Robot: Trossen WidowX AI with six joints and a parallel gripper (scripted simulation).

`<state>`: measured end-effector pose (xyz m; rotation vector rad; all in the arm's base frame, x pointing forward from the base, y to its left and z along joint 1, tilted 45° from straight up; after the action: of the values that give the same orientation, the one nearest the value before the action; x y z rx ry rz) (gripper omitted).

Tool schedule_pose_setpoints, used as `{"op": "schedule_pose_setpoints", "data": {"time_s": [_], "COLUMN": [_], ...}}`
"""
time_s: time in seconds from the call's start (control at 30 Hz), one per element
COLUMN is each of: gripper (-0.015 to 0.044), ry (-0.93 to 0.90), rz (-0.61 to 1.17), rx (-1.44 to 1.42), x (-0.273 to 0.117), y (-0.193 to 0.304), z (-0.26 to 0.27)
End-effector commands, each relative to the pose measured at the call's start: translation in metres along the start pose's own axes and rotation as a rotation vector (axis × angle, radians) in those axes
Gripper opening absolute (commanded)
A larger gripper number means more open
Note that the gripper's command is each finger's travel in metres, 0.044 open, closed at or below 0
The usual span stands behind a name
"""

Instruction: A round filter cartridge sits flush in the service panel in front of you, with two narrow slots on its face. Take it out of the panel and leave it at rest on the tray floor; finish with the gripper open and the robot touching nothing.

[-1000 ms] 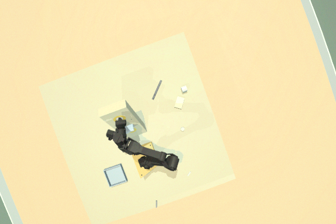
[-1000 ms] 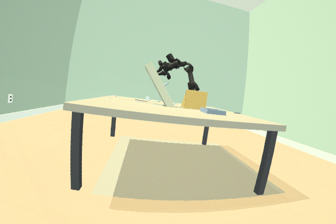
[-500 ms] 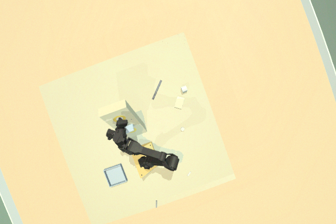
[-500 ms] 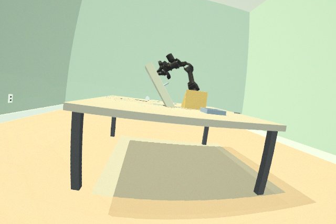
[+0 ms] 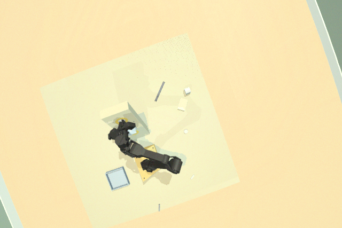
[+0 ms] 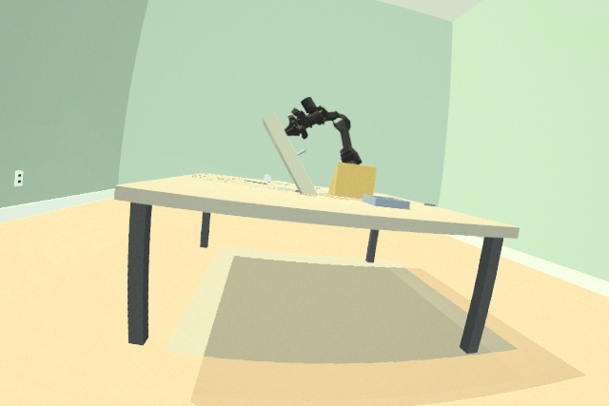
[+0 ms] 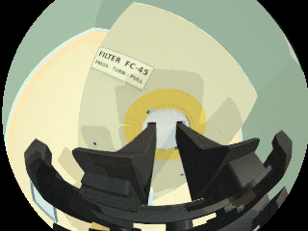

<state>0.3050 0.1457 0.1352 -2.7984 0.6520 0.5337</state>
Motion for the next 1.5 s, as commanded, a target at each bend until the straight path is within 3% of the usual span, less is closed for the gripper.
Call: {"op": "schedule_pose_setpoints", "data": {"time_s": [0.0,0.97,1.13,1.47], "gripper": [0.0,0.0,0.0,0.0], "ry": [-0.009,-0.009,-0.011,-0.019], "rz": [-0.001,0.004,0.006,0.017], "rx": [0.164,1.168,1.121,1.076], "x": [0.005,0.004,0.001,-0.046], "y": [0.0,0.0,0.0,-0.003], "z": [-0.002,-0.002,-0.001,0.001]}}
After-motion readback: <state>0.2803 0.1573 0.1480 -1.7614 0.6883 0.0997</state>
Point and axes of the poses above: the point midway between the two fingers, 35 mm back from their tips, its own x axis out along the fingers, its own z axis across the jaws, y = z × x, the point moved 5 cm from there along -x, back along the fingers, and after that the axes turned 2 degrees about -x, right-handed, at the moved point
